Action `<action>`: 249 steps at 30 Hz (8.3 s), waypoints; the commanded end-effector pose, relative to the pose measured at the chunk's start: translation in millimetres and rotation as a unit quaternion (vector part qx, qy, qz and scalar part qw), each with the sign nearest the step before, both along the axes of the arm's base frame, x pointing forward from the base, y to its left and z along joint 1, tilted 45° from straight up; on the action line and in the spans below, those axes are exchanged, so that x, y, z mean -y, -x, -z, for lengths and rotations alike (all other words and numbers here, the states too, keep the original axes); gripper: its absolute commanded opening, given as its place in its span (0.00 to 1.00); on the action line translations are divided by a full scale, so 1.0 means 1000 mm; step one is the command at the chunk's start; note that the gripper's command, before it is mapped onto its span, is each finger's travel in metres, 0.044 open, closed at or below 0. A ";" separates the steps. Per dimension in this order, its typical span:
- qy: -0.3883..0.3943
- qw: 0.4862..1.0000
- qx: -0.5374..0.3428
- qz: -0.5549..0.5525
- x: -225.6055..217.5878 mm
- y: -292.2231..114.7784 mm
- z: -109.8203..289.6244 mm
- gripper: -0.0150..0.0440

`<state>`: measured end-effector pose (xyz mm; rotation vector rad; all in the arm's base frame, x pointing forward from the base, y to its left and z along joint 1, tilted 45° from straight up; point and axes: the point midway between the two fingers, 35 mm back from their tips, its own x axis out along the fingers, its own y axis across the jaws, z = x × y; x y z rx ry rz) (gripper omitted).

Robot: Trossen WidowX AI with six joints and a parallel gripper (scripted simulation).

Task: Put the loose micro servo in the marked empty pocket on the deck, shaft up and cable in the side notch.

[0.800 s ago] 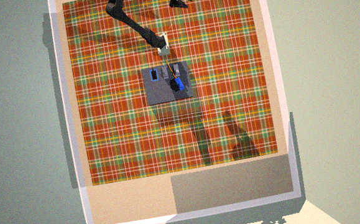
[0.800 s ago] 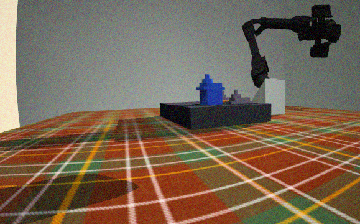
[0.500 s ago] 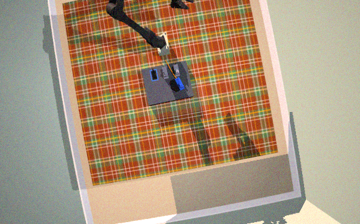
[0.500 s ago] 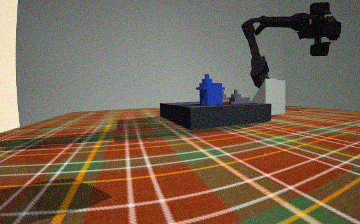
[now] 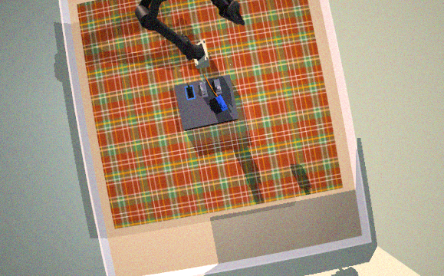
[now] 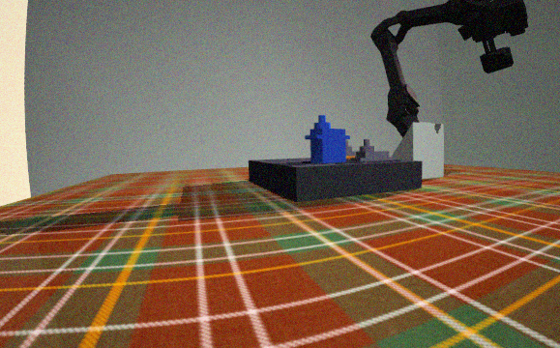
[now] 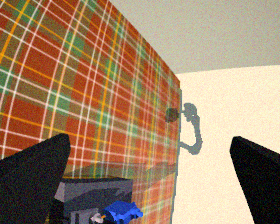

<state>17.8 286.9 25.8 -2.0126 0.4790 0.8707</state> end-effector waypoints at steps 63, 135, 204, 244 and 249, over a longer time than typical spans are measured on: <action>-0.059 0.556 0.087 0.825 0.237 -0.266 0.004 1.00; -0.058 0.556 0.088 0.825 0.249 -0.262 0.012 0.25; -0.098 0.489 0.141 0.855 0.343 -0.203 -0.089 0.25; -0.115 0.459 0.163 0.866 0.348 -0.149 -0.074 0.25; -0.115 0.459 0.163 0.866 0.349 -0.149 -0.073 0.25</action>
